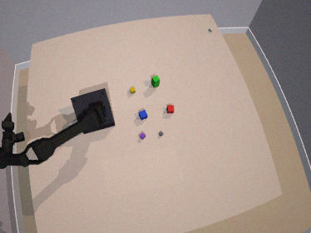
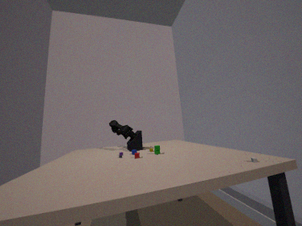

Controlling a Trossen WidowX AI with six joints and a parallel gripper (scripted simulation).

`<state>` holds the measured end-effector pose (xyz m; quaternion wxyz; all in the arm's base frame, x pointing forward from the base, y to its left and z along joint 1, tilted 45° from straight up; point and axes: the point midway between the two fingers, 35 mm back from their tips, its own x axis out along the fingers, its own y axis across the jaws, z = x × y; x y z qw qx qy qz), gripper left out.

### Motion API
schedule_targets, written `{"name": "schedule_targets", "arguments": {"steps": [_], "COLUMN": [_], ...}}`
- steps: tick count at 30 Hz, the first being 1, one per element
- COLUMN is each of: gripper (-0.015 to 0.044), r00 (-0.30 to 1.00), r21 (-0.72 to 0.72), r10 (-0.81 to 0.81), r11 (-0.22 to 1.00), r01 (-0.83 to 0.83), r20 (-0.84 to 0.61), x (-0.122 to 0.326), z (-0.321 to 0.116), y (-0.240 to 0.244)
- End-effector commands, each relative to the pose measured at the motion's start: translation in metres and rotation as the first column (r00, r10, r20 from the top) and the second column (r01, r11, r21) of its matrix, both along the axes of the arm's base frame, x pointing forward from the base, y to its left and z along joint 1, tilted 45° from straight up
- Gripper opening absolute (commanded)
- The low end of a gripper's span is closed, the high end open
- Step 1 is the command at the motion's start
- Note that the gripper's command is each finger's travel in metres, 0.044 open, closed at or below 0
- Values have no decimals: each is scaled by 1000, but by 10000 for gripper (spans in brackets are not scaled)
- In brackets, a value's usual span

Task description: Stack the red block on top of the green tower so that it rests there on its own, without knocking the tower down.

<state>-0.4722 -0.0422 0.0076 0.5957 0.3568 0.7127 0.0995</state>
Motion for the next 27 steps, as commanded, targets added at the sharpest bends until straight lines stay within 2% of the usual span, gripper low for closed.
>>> {"name": "schedule_targets", "arguments": {"steps": [1,2,9,27], "gripper": [426,440,440,440], "r00": [1000,1000,990,880], "r21": [-1,-3,-67,-372], "r10": [0,0,-1,-68], "r11": [1000,1000,998,920], "r01": [0,0,-9,-127], "r20": [-2,-8,-144,-471], "x": [0,0,-2,27], "z": [0,1,24,109], "y": [-1,-3,-48,-193]}}
